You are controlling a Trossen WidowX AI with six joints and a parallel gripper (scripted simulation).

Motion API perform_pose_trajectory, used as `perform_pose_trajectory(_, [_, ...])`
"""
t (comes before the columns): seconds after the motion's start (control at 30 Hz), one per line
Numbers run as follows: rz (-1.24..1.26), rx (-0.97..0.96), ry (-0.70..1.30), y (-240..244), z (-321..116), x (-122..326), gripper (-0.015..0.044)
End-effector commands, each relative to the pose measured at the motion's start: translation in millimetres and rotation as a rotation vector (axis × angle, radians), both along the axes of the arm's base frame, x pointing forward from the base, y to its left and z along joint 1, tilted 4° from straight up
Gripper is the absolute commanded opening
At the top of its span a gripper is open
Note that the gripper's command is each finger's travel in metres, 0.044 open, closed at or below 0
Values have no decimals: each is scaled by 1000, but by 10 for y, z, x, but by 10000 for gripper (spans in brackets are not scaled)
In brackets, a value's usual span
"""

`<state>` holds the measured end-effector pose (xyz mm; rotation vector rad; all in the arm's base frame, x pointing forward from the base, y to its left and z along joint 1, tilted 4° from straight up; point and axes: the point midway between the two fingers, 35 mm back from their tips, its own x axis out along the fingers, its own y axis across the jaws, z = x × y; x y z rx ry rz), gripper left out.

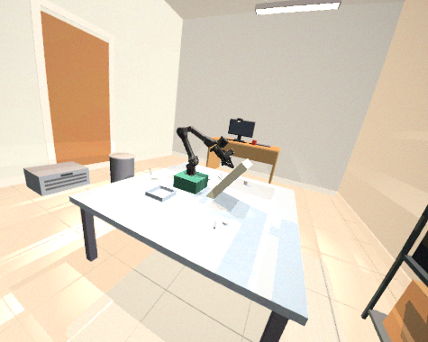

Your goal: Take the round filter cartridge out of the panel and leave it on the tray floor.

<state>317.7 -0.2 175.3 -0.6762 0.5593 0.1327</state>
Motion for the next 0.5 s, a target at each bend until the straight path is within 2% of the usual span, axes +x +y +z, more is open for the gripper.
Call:
perform_pose_trajectory(0.0, [4, -1, 1, -3, -46, 42, 92])
perform_pose_trajectory(0.47, [4, -1, 1, 1, -75, 70, 92])
